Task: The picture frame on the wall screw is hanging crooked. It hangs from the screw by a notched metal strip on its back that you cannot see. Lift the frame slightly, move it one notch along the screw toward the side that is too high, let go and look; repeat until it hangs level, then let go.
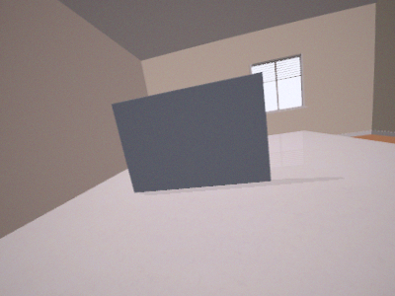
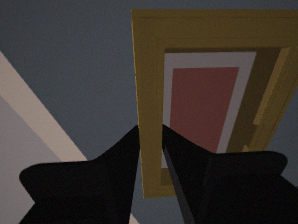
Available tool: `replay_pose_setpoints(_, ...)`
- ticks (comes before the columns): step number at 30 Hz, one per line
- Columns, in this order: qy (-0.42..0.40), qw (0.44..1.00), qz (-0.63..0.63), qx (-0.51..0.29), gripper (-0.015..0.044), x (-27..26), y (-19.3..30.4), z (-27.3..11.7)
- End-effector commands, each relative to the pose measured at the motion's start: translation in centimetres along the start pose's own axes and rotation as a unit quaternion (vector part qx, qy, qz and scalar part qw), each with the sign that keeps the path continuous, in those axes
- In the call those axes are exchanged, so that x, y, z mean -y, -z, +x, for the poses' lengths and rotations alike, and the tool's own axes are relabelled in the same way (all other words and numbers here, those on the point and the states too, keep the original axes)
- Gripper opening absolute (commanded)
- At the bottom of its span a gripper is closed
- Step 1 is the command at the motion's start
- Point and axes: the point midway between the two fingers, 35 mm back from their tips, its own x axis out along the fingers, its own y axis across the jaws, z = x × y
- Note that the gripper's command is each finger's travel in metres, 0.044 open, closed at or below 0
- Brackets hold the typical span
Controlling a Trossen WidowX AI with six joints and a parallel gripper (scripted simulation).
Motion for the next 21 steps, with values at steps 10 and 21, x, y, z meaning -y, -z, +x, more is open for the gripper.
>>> replay_pose_setpoints(10, -0.007, 1.000, -0.001, -0.001, 0.0000, -0.82, 0.01, 0.02)
replay_pose_setpoints(21, -0.007, 1.000, -0.001, -0.001, 0.0000, -0.79, 0.01, 0.02)
